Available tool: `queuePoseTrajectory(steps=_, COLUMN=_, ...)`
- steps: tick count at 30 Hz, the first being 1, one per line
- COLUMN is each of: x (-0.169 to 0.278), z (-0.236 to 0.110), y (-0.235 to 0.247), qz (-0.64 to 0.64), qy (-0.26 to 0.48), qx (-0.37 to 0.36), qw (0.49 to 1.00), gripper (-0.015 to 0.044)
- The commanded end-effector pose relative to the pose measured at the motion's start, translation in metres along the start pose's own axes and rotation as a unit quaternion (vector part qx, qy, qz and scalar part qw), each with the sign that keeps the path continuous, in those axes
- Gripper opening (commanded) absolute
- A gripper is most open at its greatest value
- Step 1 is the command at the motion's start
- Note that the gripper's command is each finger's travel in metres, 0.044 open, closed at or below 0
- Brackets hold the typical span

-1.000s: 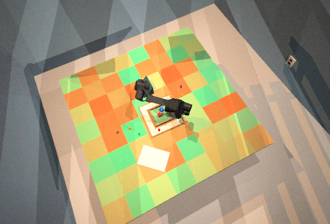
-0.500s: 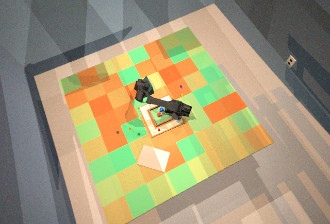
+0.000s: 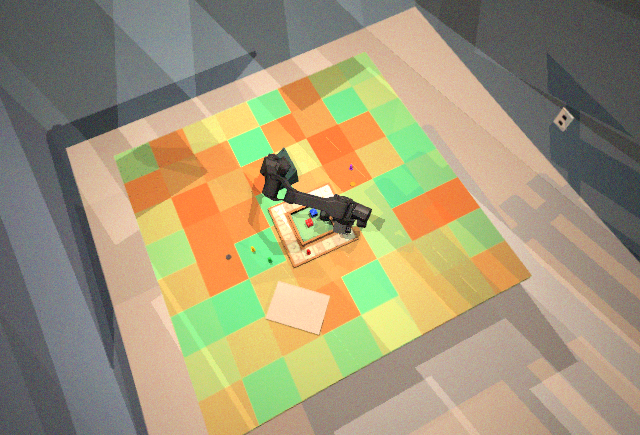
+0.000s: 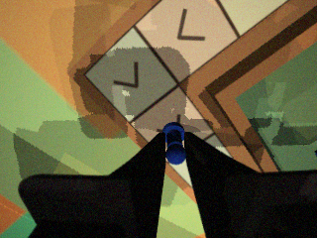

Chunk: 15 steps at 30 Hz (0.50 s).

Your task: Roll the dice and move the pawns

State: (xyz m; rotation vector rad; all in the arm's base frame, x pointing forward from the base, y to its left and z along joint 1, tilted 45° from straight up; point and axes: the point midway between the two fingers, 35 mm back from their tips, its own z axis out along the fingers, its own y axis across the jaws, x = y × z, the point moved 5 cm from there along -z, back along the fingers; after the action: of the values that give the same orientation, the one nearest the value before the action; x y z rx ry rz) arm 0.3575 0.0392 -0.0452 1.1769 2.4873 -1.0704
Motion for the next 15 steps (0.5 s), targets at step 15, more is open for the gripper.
queuePoseTrajectory(steps=15, x=-0.002, z=-0.036, y=0.007, qz=-0.002, qy=-0.001, qx=-0.002, qw=1.000, gripper=0.0000)
